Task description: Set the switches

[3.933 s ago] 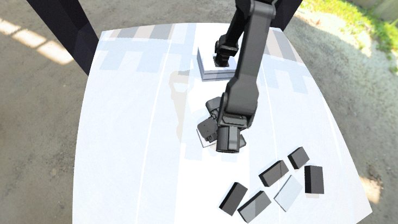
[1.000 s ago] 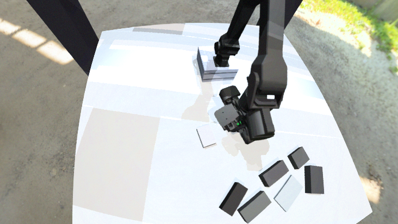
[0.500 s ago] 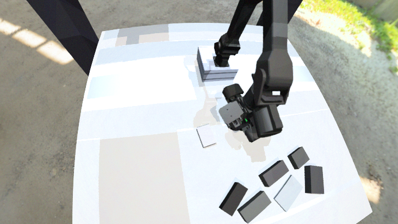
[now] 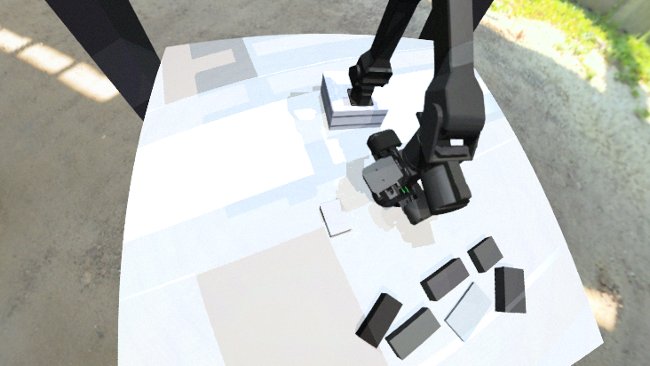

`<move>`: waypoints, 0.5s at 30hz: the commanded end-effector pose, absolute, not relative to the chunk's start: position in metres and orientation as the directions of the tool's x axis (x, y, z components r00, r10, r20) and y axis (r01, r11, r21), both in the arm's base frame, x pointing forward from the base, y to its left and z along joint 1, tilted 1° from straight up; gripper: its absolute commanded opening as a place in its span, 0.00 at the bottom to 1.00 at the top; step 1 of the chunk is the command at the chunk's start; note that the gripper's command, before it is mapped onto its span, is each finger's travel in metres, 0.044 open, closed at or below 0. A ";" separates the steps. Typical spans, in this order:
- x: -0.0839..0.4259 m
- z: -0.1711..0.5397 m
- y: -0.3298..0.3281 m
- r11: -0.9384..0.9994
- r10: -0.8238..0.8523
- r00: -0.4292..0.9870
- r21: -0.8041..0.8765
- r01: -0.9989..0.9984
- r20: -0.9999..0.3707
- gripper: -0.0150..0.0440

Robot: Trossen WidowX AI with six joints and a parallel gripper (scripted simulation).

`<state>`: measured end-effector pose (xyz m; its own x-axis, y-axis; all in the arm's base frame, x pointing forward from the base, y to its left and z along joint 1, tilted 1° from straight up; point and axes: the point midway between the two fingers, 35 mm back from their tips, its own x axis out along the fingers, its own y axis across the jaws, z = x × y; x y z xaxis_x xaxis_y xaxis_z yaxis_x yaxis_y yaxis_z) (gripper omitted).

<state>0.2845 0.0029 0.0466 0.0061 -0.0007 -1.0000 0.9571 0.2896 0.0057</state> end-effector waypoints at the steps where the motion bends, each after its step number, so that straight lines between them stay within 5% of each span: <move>1: 0.283 0.052 0.007 0.287 -0.008 0.015 0.012 0.958 -1.000 0.82; 15: 0.281 0.058 0.015 0.287 -0.031 0.022 0.012 0.958 -0.999 0.82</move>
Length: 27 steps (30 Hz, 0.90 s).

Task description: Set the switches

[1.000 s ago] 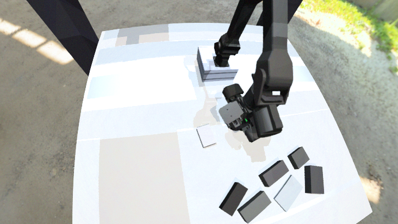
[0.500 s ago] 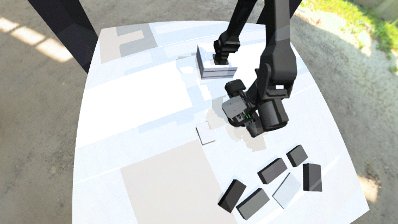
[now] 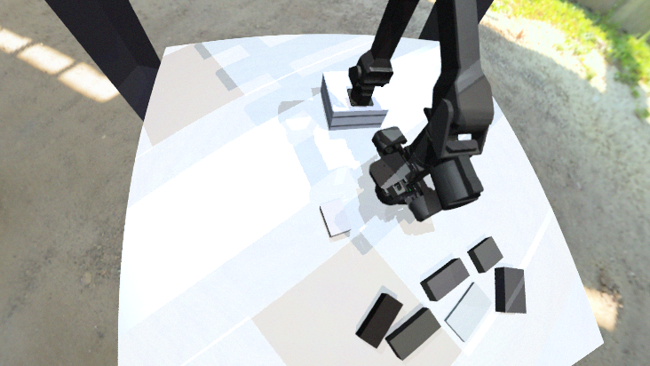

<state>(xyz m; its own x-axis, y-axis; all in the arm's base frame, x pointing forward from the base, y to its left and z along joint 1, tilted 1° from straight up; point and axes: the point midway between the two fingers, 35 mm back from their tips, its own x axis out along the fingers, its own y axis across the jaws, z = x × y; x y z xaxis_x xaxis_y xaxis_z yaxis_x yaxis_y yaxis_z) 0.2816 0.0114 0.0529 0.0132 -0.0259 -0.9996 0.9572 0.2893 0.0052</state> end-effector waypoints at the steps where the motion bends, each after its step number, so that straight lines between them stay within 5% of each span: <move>1: 0.281 0.058 0.015 0.287 -0.032 0.022 0.012 0.958 -0.999 0.82; 27: 0.276 0.067 0.032 0.287 -0.071 0.034 0.012 0.958 -0.997 0.82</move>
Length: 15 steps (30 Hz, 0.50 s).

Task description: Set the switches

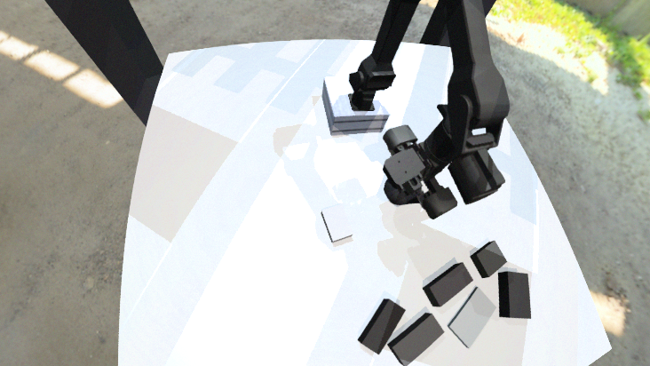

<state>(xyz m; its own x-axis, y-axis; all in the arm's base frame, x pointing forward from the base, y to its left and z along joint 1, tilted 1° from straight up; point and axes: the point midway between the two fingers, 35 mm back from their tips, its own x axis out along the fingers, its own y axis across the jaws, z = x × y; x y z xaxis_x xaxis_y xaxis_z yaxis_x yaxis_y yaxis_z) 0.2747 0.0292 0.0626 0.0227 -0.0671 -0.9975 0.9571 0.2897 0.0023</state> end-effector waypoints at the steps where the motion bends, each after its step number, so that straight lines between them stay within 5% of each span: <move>1: 0.275 0.067 0.033 0.287 -0.073 0.035 0.012 0.958 -0.997 0.82; 15: 0.271 0.069 0.042 0.287 -0.090 0.040 0.012 0.958 -0.995 0.82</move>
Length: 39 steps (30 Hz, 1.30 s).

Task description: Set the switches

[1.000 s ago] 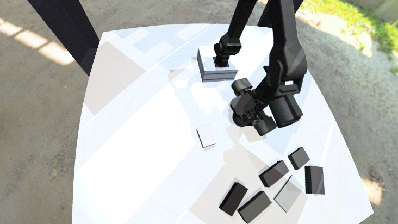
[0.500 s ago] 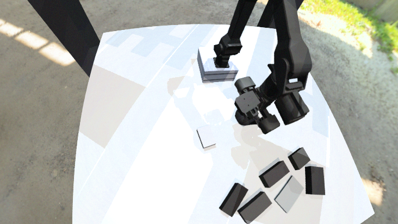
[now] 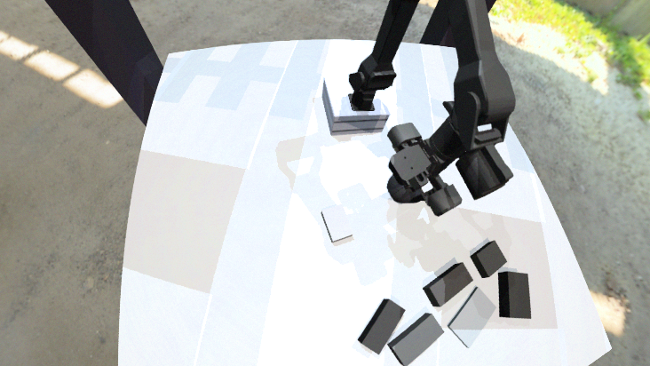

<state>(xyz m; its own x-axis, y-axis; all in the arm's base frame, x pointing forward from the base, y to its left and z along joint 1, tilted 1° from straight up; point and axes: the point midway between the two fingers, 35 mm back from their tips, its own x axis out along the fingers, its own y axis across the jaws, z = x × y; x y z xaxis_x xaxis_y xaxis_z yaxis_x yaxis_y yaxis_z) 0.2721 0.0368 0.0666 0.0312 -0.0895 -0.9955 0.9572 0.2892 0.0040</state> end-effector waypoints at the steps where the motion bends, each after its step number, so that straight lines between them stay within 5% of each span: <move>1: 0.270 0.070 0.043 0.287 -0.092 0.040 0.012 0.958 -0.995 0.82; 39: 0.261 0.080 0.073 0.287 -0.165 0.062 0.012 0.958 -0.984 0.82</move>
